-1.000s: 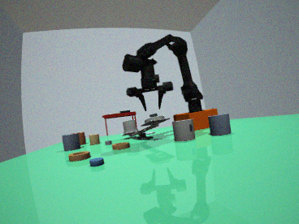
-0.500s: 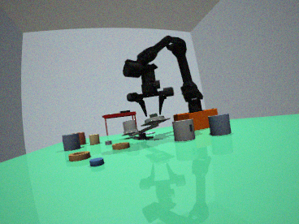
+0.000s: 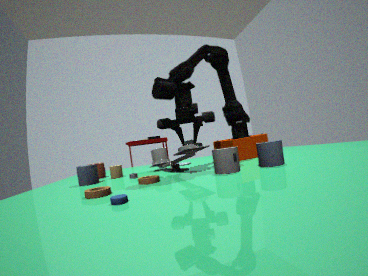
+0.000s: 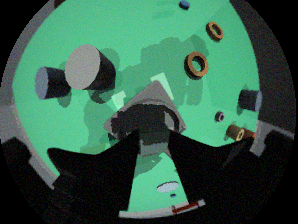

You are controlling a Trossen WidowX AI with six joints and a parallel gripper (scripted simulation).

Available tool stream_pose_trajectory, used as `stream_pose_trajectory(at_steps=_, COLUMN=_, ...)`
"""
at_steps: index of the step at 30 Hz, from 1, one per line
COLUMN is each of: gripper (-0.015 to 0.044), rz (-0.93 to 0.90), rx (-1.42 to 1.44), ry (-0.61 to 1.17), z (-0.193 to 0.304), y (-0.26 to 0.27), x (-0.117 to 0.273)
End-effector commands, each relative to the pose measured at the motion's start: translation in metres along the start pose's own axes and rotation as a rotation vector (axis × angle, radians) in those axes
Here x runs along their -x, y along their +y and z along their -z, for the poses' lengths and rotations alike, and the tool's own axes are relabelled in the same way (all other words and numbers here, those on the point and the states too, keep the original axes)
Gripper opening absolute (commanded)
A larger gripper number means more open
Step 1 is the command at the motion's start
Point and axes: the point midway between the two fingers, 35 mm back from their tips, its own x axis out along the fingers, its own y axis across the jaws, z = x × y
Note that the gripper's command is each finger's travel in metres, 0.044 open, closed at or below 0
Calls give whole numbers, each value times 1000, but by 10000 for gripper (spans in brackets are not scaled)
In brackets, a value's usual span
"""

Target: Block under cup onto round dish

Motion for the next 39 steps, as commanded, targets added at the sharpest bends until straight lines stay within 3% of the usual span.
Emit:
stream_pose_trajectory(at_steps=1, gripper=122, rz=-4, rx=2, ry=10, z=1, y=1, x=-3)
stream_pose_trajectory(at_steps=3, gripper=108, rz=-4, rx=2, ry=10, z=1, y=1, x=-3)
stream_pose_trajectory(at_steps=7, gripper=3, rz=-4, rx=2, ry=10, z=0, y=0, x=5)
stream_pose_trajectory(at_steps=8, gripper=0, rz=-4, rx=2, ry=9, z=0, y=-1, x=11)
stream_pose_trajectory(at_steps=22, gripper=0, rz=-3, rx=2, ry=10, z=0, y=0, x=91)
stream_pose_trajectory(at_steps=28, gripper=0, rz=-3, rx=2, ry=10, z=3, y=-3, x=91)
stream_pose_trajectory(at_steps=39, gripper=0, rz=1, rx=-1, ry=19, z=51, y=-52, x=72)
